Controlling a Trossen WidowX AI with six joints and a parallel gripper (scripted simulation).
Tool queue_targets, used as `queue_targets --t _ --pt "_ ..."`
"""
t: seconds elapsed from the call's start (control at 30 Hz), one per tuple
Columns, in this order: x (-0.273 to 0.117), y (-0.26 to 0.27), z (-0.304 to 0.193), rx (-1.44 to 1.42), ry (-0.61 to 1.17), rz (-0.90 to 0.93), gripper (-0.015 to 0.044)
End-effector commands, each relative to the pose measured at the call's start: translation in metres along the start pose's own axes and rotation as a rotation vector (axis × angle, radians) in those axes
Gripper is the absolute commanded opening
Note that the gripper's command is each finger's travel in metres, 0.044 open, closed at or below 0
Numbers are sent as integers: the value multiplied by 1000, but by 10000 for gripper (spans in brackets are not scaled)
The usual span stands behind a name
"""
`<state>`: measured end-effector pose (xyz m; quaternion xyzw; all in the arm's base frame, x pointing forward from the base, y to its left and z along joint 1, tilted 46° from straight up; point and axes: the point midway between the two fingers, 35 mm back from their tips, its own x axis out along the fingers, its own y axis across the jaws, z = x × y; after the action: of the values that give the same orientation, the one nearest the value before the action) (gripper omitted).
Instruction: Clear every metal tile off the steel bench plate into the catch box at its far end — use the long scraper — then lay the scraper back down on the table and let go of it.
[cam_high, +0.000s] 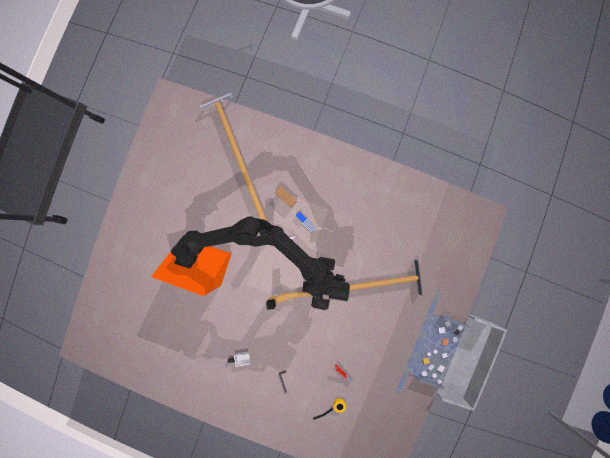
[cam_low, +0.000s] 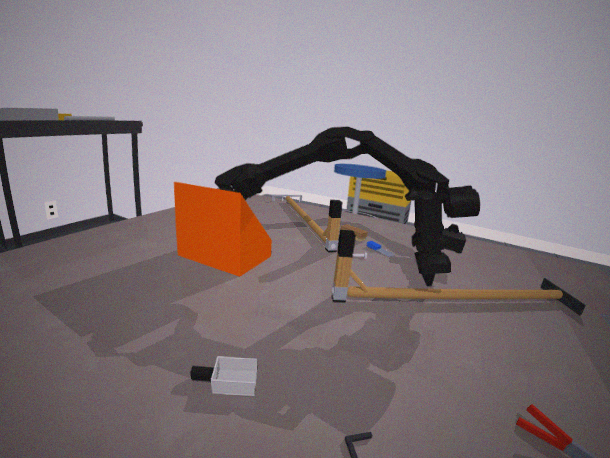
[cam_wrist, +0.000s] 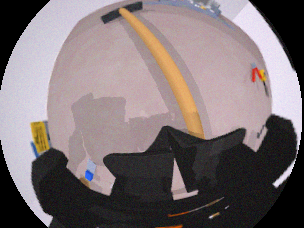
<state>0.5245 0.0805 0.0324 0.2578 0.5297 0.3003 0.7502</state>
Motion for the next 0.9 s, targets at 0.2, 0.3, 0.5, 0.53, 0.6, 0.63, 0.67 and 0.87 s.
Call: queue_targets --t 0.2,0.3,0.5,0.53,0.6,0.63,0.67,0.87 --pt "4 -12 1 5 7 -1 0" --pt "5 -15 2 6 6 -2 0" --pt "5 -20 5 9 6 -2 0" --pt "5 -21 5 9 6 -3 0" --pt "5 -23 6 10 6 -3 0" --pt "6 -24 6 10 6 -3 0" --pt "6 -25 6 10 5 -3 0" --pt "6 -30 8 12 5 -4 0"
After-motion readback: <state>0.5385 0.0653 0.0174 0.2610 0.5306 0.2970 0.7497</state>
